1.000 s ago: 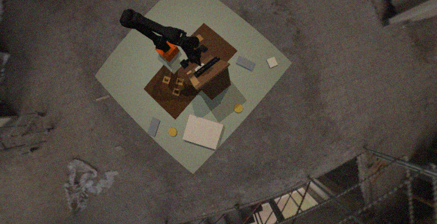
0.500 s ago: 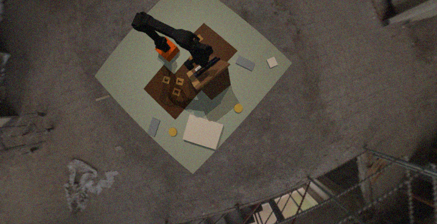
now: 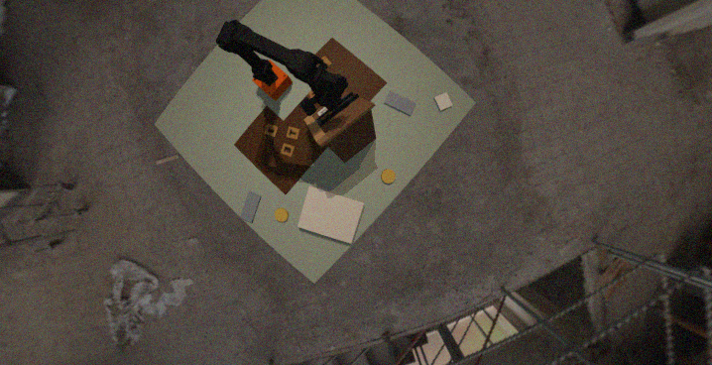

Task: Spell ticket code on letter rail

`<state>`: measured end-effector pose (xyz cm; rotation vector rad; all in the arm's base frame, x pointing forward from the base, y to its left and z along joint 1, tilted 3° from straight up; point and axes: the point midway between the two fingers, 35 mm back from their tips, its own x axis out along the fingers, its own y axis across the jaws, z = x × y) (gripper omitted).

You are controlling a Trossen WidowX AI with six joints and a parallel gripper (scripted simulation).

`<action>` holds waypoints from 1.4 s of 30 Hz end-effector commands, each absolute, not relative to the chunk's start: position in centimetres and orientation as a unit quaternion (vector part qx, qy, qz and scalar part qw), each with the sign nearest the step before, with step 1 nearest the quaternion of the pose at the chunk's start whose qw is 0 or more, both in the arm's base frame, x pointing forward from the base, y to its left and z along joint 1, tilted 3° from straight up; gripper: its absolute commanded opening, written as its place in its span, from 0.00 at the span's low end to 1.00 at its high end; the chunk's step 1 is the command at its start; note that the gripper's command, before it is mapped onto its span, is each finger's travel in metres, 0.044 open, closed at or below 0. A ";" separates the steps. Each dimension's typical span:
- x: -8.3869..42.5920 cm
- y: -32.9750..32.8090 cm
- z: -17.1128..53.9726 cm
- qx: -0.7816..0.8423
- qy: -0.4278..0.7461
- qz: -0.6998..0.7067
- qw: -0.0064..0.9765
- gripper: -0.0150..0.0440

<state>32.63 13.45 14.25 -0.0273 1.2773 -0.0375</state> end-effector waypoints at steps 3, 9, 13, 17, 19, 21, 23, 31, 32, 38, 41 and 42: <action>33.0 13.6 14.1 -0.011 0.596 -0.017 0.803 0.25; 33.3 13.6 13.9 -0.011 0.596 -0.017 0.803 0.25; 33.5 13.6 13.8 -0.011 0.596 -0.017 0.803 0.25; 33.6 13.6 13.7 -0.011 0.596 -0.017 0.803 0.25; 33.7 13.6 13.7 -0.011 0.596 -0.017 0.803 0.25; 33.8 13.6 13.6 -0.011 0.596 -0.017 0.803 0.25; 33.9 13.6 13.6 -0.011 0.596 -0.017 0.803 0.25; 34.2 13.6 13.4 -0.011 0.596 -0.017 0.803 0.25; 34.3 13.6 13.4 -0.011 0.596 -0.017 0.803 0.25; 34.5 13.6 13.2 -0.011 0.595 -0.017 0.803 0.25; 34.7 13.6 13.1 -0.011 0.595 -0.017 0.803 0.25; 34.7 13.6 13.1 -0.011 0.595 -0.017 0.803 0.25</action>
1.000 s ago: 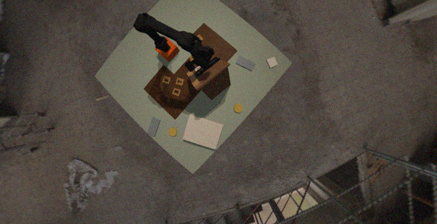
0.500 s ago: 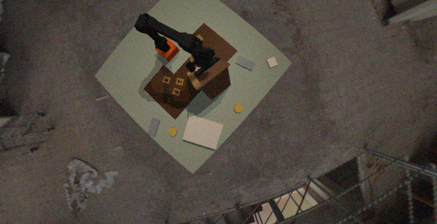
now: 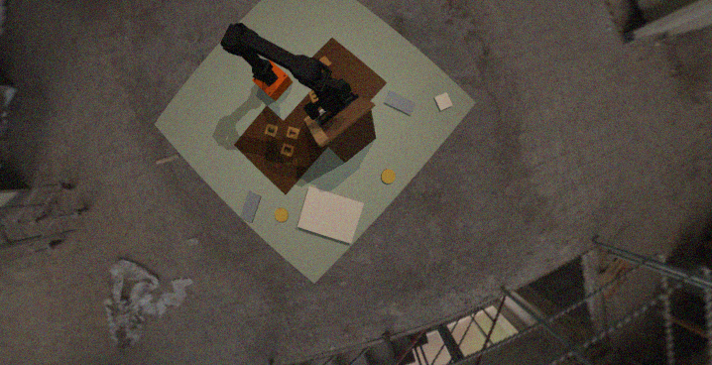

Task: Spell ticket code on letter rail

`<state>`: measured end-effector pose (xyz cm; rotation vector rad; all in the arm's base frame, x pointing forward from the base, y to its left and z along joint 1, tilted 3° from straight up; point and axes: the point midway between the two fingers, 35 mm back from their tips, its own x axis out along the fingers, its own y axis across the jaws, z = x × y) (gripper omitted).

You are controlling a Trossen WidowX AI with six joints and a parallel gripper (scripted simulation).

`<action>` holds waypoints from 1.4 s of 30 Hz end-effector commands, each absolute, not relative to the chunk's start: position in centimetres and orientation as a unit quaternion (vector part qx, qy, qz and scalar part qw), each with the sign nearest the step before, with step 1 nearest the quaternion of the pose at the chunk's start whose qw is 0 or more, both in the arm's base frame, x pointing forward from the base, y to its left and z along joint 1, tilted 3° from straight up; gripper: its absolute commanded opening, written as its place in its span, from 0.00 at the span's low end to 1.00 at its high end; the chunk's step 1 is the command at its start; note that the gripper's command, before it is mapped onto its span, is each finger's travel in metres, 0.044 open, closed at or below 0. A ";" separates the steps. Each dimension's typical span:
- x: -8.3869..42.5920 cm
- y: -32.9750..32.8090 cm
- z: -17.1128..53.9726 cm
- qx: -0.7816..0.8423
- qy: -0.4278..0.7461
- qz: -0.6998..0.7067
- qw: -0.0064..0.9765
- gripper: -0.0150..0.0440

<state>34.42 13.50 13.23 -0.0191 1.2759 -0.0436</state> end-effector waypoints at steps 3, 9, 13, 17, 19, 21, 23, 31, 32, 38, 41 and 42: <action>34.8 13.6 13.0 -0.011 0.595 -0.017 0.803 0.25; 35.1 13.6 12.9 -0.011 0.595 -0.017 0.803 0.25; 35.2 13.6 12.8 -0.011 0.595 -0.017 0.803 0.25; 35.1 13.5 12.9 -0.011 0.595 -0.017 0.803 0.25; 35.0 13.5 12.9 -0.011 0.595 -0.017 0.803 0.25; 35.0 13.4 12.9 -0.011 0.595 -0.017 0.803 0.25; 34.9 13.2 12.9 -0.011 0.595 -0.017 0.803 0.25; 34.9 12.9 13.0 -0.011 0.595 -0.017 0.803 0.25; 34.9 12.9 12.9 -0.011 0.595 -0.017 0.803 0.25; 34.8 12.7 12.9 -0.011 0.595 -0.017 0.803 0.25; 34.8 12.6 12.9 -0.011 0.595 -0.018 0.803 0.25; 34.8 12.6 12.9 -0.011 0.595 -0.018 0.803 0.25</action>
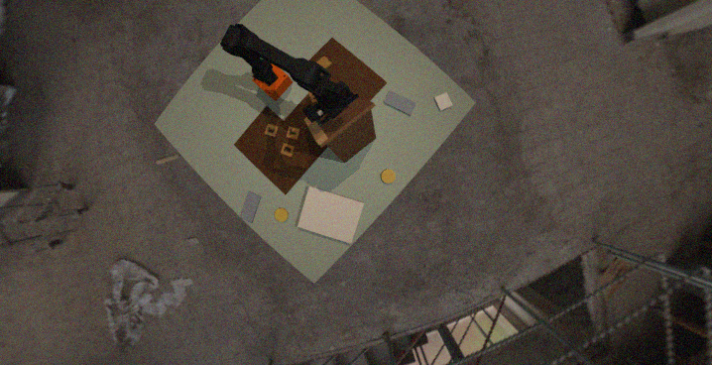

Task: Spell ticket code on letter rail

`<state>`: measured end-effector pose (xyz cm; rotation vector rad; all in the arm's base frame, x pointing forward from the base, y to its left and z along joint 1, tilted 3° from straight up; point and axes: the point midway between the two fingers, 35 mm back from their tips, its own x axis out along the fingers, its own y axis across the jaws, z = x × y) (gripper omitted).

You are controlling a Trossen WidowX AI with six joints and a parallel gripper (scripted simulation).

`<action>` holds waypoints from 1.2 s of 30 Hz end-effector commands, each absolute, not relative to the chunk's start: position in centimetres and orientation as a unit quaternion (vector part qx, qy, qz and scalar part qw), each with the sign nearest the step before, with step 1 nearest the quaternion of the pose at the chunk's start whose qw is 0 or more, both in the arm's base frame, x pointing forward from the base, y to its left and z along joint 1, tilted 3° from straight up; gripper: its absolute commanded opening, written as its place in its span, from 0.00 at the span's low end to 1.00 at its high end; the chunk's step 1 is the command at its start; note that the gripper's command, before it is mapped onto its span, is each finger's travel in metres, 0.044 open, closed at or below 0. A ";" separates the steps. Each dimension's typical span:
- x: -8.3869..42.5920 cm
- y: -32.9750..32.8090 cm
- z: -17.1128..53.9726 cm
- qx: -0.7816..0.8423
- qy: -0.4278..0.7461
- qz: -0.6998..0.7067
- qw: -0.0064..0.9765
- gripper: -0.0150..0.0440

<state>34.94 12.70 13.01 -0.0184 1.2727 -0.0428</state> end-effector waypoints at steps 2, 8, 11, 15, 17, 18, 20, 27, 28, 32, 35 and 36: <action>34.9 12.5 12.9 -0.011 0.595 -0.018 0.803 0.25; 34.9 12.3 12.8 -0.011 0.595 -0.018 0.803 0.25; 34.9 12.2 12.8 -0.011 0.595 -0.018 0.803 0.25; 34.9 12.1 12.9 -0.011 0.595 -0.018 0.803 0.25; 34.9 12.0 12.9 -0.011 0.595 -0.018 0.803 0.25; 34.9 12.0 12.9 -0.011 0.595 -0.018 0.803 0.25; 34.9 11.9 12.9 -0.011 0.595 -0.018 0.803 0.25; 34.2 12.3 13.4 -0.011 0.596 -0.018 0.803 0.25; 34.1 12.3 13.5 -0.011 0.596 -0.018 0.803 0.25; 33.7 12.3 13.7 -0.011 0.596 -0.018 0.803 0.25; 33.4 12.3 13.9 -0.011 0.596 -0.018 0.803 0.25; 33.4 12.3 13.9 -0.011 0.596 -0.018 0.803 0.25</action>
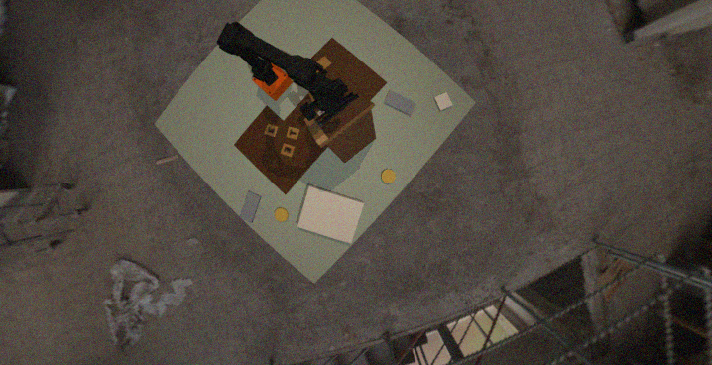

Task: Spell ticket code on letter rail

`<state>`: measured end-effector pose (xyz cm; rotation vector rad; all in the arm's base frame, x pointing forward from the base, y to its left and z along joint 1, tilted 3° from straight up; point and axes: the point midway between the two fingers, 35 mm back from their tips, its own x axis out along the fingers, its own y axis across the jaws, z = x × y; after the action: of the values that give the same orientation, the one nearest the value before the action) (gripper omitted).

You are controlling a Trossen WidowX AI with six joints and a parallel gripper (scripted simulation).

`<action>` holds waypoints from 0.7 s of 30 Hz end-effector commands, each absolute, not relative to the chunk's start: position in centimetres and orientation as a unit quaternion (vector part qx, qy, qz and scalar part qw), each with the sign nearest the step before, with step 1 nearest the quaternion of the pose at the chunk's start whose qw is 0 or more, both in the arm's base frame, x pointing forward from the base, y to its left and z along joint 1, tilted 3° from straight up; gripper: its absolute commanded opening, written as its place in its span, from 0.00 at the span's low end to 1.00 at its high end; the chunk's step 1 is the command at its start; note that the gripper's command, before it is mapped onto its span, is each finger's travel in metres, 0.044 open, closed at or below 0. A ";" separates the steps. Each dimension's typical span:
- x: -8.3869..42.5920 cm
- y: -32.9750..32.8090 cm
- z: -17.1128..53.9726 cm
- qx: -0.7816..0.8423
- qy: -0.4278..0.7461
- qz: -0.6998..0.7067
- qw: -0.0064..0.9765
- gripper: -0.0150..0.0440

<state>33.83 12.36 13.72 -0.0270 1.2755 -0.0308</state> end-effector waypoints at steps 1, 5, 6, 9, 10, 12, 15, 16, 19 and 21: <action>33.3 12.3 13.9 -0.011 0.596 -0.018 0.803 0.25; 32.8 12.2 14.2 -0.011 0.596 -0.018 0.803 0.25; 32.8 12.2 14.2 -0.011 0.596 -0.018 0.803 0.25; 32.5 12.2 14.4 -0.011 0.596 -0.018 0.803 0.25; 32.3 12.2 14.4 -0.011 0.596 -0.018 0.802 0.25; 32.3 12.2 14.4 -0.011 0.596 -0.018 0.802 0.25; 32.3 12.2 14.4 -0.011 0.596 -0.018 0.802 0.25; 32.5 12.4 14.6 -0.018 0.593 -0.008 0.805 0.30; 31.1 12.9 16.8 -0.104 0.556 0.075 0.821 0.43; 29.8 13.3 18.6 -0.180 0.515 0.142 0.826 0.52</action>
<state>31.61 12.70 15.70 -0.1655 1.2284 0.1020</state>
